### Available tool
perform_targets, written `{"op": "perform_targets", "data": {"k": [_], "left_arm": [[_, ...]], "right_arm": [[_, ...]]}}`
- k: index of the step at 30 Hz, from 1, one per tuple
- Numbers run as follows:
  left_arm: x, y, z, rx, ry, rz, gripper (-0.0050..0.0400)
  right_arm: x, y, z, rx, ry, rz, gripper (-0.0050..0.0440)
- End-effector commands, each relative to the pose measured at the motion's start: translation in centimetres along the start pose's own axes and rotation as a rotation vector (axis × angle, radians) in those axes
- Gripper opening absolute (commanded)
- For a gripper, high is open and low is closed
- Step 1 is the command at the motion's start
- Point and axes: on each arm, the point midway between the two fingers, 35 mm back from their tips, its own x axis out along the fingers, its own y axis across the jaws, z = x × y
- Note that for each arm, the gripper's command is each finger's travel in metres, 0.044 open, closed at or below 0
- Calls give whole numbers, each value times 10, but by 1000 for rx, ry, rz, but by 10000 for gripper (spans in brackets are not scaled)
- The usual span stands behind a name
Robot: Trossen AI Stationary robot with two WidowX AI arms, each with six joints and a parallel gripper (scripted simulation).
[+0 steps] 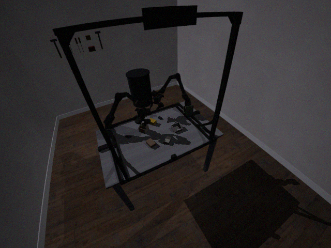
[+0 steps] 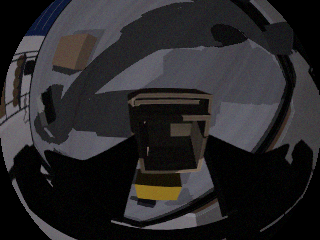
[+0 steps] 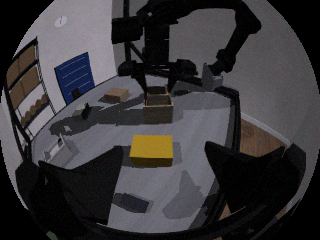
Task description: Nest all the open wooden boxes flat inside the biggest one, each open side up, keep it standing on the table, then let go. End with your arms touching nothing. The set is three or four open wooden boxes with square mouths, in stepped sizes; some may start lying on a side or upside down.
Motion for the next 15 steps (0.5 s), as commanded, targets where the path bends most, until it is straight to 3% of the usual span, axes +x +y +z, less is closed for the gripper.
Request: {"op": "perform_targets", "data": {"k": [1,15], "left_arm": [[2,0,0,5,3,-4,0],[5,0,0,5,3,-4,0]], "right_arm": [[0,0,0,-4,-3,0,400],[0,0,0,-4,-3,0,400]]}}
